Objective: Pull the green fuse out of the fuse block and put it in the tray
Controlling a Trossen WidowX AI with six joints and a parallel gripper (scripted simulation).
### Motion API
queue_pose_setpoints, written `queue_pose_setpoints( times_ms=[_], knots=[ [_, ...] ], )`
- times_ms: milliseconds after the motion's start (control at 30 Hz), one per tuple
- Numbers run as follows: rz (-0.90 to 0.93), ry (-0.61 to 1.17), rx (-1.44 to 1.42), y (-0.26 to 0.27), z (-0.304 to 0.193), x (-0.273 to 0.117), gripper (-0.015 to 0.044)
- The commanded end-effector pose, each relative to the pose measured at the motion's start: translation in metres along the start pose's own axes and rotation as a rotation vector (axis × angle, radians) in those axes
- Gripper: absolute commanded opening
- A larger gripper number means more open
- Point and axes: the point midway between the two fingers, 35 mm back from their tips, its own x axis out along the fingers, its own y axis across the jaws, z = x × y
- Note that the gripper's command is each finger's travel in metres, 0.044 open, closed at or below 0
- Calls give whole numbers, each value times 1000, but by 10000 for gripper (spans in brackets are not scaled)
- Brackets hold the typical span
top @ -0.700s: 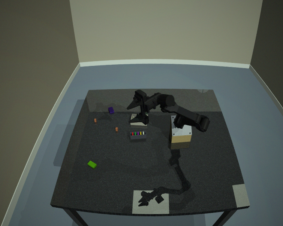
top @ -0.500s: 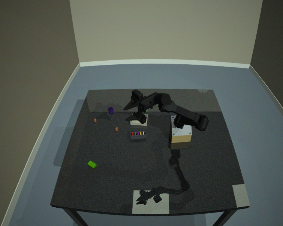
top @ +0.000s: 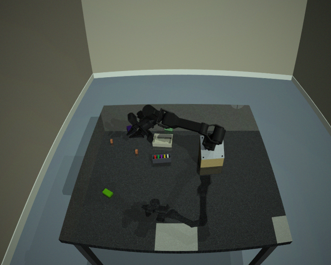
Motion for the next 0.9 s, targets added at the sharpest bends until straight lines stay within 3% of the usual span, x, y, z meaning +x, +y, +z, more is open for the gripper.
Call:
queue_pose_setpoints(
  times_ms=[0,233,467,867],
  knots=[
    [-199,-84,13,-55,46,27,74],
    [-558,-148,27,-158,100,39,74],
    [-980,-92,56,-265,126,21,74],
    [-1022,-80,62,-277,126,15,74]
  ],
)
